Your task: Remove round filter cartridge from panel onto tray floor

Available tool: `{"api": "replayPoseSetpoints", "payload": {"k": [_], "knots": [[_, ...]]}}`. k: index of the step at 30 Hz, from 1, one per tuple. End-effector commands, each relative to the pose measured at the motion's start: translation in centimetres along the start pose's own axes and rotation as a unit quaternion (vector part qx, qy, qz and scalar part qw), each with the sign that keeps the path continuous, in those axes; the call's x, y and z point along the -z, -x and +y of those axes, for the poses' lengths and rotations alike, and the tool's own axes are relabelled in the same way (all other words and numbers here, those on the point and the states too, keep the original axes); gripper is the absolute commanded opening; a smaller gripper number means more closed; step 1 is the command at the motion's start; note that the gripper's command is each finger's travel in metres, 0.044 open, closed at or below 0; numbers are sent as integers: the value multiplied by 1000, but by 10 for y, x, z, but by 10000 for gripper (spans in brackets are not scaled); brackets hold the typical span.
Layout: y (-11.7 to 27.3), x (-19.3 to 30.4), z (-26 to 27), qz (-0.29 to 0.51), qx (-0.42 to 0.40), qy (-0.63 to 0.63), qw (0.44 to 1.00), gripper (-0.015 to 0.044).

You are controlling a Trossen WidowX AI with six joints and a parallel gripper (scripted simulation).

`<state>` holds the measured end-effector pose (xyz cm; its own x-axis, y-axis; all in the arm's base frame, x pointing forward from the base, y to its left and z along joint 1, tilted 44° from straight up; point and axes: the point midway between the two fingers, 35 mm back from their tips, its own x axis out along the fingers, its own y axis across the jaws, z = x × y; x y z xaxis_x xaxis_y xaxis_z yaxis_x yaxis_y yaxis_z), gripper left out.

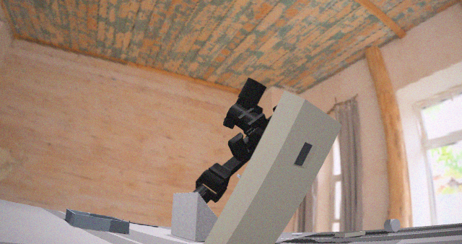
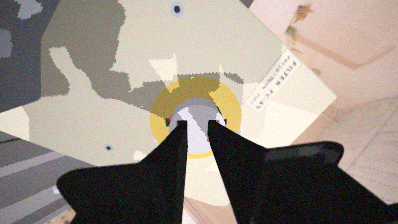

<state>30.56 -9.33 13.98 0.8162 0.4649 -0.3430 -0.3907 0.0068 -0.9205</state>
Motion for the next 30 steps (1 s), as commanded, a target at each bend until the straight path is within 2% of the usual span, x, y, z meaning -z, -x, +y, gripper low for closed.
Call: {"api": "replayPoseSetpoints", "payload": {"k": [1,13,30], "knots": [[14,5,5,12,-7,-9,1000,0],[57,-1,1,13,5,-31,999,0],[50,-27,37,13,5,-31,999,0]]}}
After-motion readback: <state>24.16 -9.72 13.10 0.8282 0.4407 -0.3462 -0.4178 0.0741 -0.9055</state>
